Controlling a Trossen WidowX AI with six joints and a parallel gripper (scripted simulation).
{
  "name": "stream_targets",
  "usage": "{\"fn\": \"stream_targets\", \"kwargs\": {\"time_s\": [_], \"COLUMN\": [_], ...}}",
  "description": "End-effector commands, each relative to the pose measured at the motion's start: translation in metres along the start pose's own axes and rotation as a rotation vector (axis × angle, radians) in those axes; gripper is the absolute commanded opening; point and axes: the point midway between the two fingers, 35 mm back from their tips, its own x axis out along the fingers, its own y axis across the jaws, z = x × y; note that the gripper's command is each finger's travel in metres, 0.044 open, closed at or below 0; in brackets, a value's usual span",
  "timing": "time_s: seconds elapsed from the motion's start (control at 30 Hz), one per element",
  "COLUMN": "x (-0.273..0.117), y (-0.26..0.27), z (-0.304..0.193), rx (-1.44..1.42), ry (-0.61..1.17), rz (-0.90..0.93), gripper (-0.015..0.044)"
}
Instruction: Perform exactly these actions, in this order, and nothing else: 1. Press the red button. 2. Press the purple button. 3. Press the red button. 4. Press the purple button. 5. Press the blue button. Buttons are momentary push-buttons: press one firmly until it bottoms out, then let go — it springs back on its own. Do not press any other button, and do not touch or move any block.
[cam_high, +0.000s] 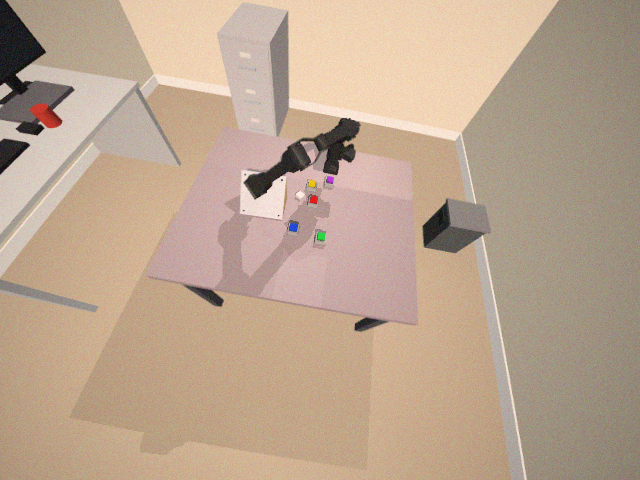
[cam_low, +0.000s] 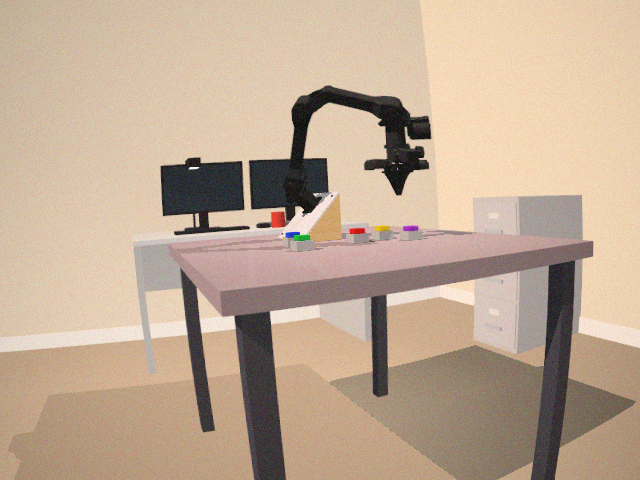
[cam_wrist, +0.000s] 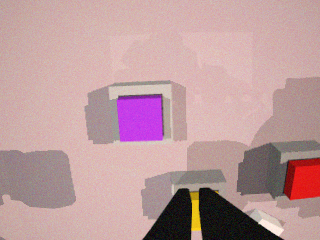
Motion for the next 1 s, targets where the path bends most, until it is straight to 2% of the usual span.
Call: {"fn": "stream_targets", "kwargs": {"time_s": [0.0, 0.2, 0.37, 0.97], "x": [0.000, 0.003, 0.060, 0.082], "y": [0.029, 0.029, 0.029, 0.029], "z": [0.009, 0.009, 0.010, 0.010], "rx": [-0.001, -0.001, 0.000, 0.000], "ry": [-0.005, -0.005, -0.006, -0.006], "rz": [0.008, 0.008, 0.006, 0.005], "gripper": [0.0020, 0.0020, 0.0020, 0.0020]}}
